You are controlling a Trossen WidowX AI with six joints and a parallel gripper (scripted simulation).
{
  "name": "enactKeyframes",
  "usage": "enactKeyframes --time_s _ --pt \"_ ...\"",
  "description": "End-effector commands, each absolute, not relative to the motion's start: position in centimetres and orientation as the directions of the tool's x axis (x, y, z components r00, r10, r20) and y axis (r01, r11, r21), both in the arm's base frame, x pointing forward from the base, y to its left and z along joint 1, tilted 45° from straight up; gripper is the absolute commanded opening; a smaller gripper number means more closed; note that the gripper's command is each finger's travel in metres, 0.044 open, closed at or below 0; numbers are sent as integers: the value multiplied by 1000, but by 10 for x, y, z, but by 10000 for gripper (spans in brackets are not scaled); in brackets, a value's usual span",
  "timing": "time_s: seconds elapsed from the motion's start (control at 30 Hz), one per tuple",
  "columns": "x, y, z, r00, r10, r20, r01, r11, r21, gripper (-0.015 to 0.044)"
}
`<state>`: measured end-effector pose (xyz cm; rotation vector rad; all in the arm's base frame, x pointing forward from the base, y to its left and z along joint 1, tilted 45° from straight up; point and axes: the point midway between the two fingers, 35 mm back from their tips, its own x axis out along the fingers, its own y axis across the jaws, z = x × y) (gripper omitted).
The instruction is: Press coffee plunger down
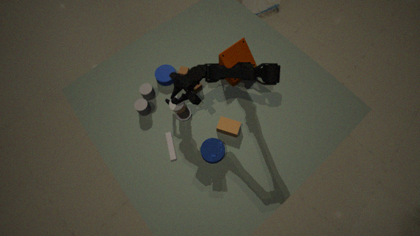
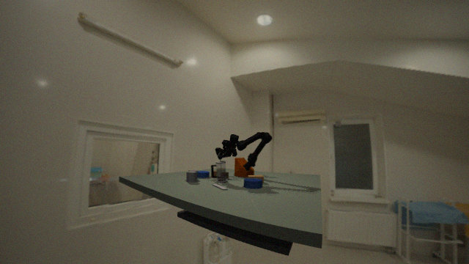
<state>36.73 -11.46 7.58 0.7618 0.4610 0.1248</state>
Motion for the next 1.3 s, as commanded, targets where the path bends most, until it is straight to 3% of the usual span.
enactKeyframes --time_s 0.0,0.53,0.93,1.27 --pt "368 -110 71 885 290 -365 57 711 701 128" --pt "368 -115 75 893 274 -357 55 721 691 128" --pt "368 -115 75 893 274 -357 55 721 691 440" --pt "353 -146 111 884 286 -369 57 718 693 440"
